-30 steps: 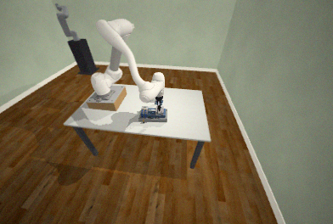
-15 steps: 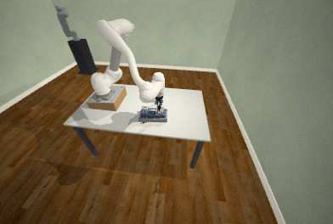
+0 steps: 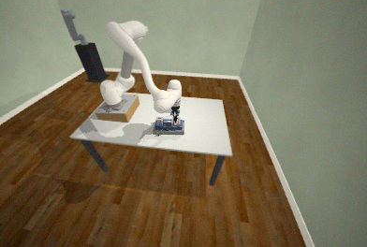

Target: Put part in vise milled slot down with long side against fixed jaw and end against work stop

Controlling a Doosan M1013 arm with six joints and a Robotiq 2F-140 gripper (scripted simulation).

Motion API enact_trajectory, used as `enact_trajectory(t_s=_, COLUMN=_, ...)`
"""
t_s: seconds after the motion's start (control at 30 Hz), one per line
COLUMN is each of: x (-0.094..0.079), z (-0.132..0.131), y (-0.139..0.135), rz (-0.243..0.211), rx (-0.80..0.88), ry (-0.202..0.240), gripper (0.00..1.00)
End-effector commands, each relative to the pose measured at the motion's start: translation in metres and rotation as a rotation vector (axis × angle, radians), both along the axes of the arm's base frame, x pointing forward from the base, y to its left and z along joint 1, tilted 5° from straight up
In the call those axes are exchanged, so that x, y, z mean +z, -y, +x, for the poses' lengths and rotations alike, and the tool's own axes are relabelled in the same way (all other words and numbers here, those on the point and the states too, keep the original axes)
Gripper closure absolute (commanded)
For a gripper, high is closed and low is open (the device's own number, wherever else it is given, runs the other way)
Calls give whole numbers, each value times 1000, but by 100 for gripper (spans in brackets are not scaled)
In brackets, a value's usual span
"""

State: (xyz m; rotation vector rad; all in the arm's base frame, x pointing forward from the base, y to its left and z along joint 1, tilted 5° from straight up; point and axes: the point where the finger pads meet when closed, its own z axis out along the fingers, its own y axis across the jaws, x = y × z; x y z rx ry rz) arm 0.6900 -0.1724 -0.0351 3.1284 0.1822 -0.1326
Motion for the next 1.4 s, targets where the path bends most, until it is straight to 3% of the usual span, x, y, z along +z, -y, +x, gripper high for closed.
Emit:
enact_trajectory(t_s=0.0, x=-1, z=-1, y=-3, rz=-1, rx=5, ry=0, gripper=100)
enact_trajectory(t_s=1.37, x=-1, z=-2, y=-14, rz=-1, rx=5, ry=0, gripper=100)
